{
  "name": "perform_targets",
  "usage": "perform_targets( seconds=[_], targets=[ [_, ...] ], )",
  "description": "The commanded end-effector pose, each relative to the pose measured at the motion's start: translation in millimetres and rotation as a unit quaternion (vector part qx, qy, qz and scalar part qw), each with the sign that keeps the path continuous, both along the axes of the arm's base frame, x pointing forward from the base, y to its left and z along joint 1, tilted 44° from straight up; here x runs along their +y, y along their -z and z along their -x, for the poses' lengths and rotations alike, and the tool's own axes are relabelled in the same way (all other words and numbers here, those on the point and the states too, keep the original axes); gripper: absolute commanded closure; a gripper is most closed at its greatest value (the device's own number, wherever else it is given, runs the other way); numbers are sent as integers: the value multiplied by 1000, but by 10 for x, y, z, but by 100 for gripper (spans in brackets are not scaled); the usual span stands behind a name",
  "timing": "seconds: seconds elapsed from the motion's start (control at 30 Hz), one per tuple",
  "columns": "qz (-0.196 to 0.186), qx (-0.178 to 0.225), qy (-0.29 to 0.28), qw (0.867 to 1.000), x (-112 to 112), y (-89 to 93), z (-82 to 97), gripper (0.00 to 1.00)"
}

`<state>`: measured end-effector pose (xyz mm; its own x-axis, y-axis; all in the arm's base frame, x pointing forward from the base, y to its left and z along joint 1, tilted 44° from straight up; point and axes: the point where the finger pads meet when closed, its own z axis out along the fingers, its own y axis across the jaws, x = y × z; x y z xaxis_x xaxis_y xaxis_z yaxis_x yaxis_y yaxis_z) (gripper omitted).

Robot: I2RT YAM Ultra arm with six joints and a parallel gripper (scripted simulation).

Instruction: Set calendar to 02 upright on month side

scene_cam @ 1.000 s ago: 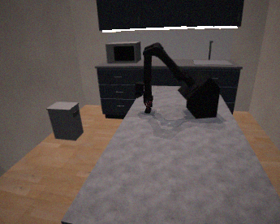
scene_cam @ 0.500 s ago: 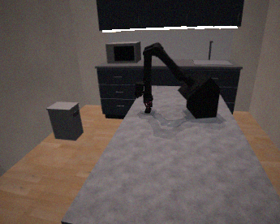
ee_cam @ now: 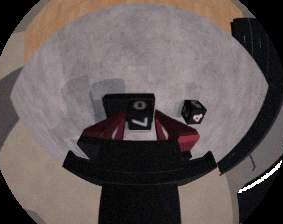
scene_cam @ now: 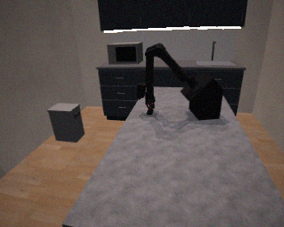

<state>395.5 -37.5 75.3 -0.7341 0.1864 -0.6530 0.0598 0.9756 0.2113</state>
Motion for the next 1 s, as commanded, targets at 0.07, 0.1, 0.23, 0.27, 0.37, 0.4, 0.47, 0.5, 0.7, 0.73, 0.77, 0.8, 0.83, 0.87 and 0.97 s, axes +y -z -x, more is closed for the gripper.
perform_targets(
  seconds=[0.07, 0.1, 0.23, 0.27, 0.37, 0.4, 0.47, 0.5, 0.7, 0.73, 0.77, 0.8, 0.83, 0.87, 0.97],
  targets=[
    [2, -7, 1, 1000, -11, -44, -24, 53],
    [2, -7, 1, 1000, -11, -44, -24, 53],
    [2, -7, 1, 1000, -11, -44, -24, 73],
    [2, -7, 1, 1000, -11, -44, -24, 73],
    [2, -7, 1, 1000, -11, -44, -24, 73],
    [2, -7, 1, 1000, -11, -44, -24, 73],
    [2, -7, 1, 1000, -11, -44, -24, 73],
    [2, -7, 1, 1000, -11, -44, -24, 73],
    [2, -7, 1, 1000, -11, -44, -24, 73],
    [2, -7, 1, 1000, -11, -44, -24, 73],
    [2, -7, 1, 1000, -11, -44, -24, 73],
    [2, -7, 1, 1000, -11, -44, -24, 73],
    [2, -7, 1, 1000, -11, -44, -24, 73],
    [2, -7, 1, 1000, -11, -44, -24, 73],
    [2, -7, 1, 1000, -11, -44, -24, 73]
  ],
)
